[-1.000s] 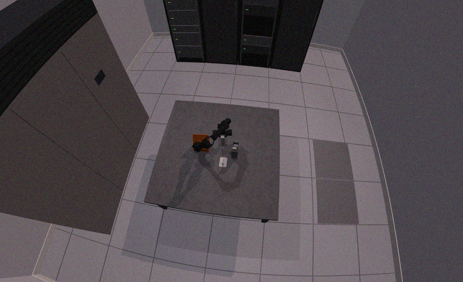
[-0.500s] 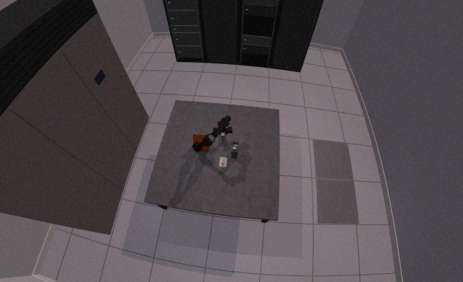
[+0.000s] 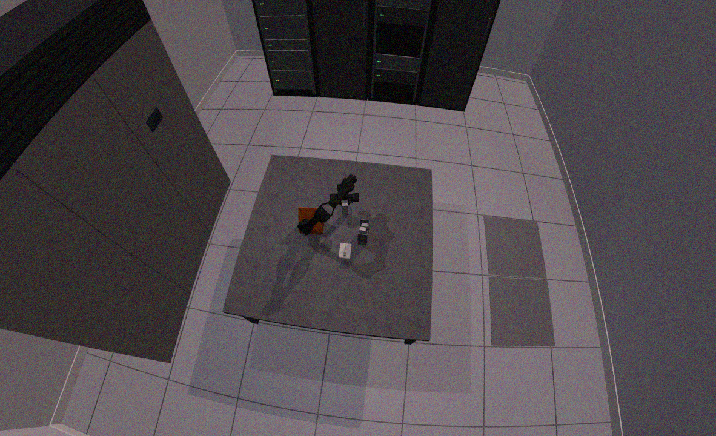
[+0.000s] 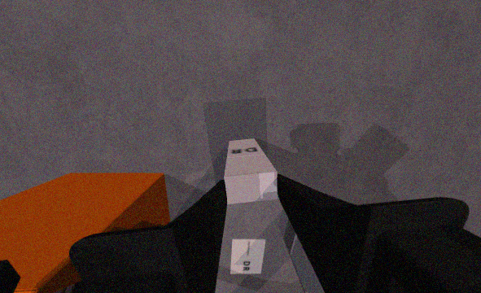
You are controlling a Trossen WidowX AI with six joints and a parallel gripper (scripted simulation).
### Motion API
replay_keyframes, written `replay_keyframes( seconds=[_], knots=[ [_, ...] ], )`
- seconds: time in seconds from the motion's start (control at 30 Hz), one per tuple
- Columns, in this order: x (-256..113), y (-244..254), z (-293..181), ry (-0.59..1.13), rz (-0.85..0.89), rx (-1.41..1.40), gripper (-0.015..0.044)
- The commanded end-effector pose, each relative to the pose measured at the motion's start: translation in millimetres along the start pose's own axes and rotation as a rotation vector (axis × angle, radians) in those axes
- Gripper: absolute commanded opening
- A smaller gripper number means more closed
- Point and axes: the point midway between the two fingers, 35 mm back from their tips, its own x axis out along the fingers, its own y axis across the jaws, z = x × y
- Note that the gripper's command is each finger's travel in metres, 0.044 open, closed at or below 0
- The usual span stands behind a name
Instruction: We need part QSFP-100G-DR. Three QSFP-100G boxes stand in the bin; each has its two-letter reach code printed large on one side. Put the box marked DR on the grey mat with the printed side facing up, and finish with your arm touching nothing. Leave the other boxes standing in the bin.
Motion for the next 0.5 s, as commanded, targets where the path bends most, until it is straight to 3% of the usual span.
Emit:
replay_keyframes(
  seconds=[0.0,0.47],
  knots=[
    [0,0,9,-0.003,0.004,0.004,0.0156],
    [0,2,36,-0.005,0.004,0.004,0.0156]
  ],
)
